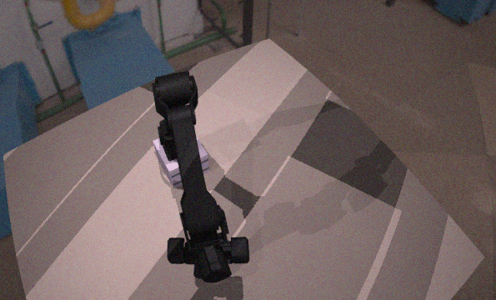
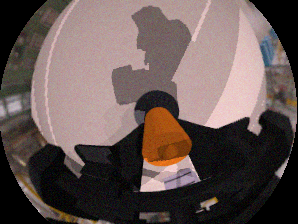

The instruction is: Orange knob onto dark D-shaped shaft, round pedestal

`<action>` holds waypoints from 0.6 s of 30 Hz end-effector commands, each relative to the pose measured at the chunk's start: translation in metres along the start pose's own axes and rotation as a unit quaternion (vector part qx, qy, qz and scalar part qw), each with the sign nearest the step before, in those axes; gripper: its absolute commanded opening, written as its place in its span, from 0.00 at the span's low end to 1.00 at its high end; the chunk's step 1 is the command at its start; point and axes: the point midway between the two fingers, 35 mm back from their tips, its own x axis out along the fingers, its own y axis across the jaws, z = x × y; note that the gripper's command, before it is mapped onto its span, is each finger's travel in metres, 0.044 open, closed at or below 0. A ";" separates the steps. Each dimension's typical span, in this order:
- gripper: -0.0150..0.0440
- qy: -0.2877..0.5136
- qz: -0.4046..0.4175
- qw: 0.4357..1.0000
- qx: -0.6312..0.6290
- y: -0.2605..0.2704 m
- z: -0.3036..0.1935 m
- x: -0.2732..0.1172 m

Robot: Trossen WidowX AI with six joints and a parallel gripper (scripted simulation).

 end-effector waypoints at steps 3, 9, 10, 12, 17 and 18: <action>0.52 0.000 0.000 1.000 0.000 0.000 0.000 0.000; 0.79 0.000 0.000 1.000 0.000 0.000 0.000 0.000; 0.83 0.000 0.000 1.000 0.000 0.000 0.000 0.000; 0.92 0.000 0.000 1.000 0.000 0.000 0.000 0.000; 1.00 0.000 0.000 1.000 0.000 0.000 0.000 0.000; 1.00 0.000 0.000 1.000 0.000 0.000 0.000 0.000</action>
